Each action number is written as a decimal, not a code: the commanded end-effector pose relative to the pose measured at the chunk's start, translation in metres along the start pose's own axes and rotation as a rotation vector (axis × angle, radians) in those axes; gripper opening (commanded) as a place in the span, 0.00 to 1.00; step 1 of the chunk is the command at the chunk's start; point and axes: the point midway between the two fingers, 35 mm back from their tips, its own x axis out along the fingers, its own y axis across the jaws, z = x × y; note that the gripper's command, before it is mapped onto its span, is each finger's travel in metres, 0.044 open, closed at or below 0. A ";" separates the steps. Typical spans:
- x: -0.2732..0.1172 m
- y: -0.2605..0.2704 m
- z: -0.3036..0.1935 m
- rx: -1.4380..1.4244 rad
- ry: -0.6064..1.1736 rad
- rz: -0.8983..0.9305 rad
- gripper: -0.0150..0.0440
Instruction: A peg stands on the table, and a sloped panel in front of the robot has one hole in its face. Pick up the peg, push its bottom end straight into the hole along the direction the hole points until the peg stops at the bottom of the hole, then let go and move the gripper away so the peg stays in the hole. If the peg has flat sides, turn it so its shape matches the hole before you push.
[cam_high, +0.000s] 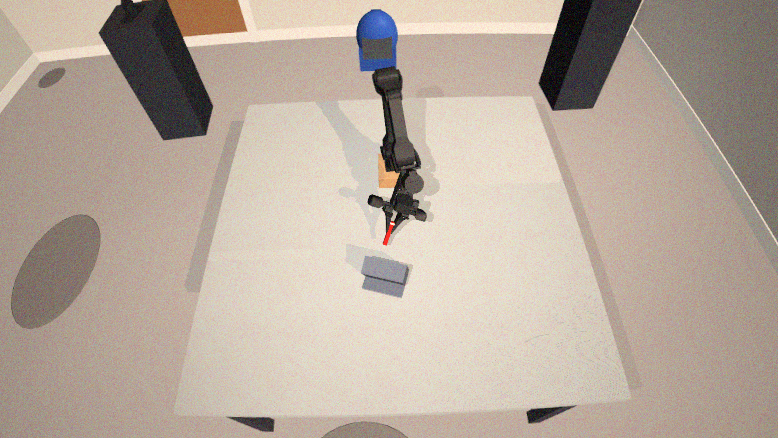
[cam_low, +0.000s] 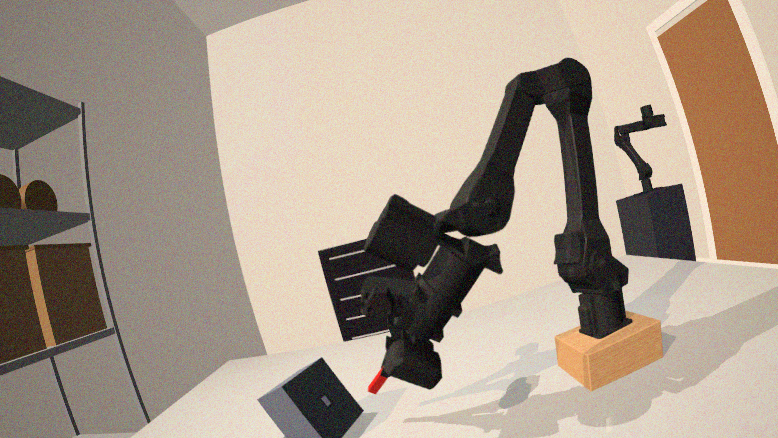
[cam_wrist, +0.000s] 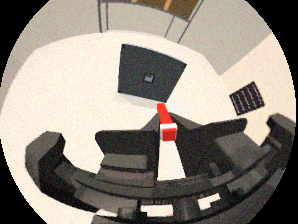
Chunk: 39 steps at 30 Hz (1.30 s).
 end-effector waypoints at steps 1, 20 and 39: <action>-0.004 0.001 0.001 0.036 -0.032 -0.007 0.25; -0.013 0.009 -0.004 0.152 -0.123 -0.006 0.25; -0.023 0.015 -0.011 0.276 -0.212 0.008 0.25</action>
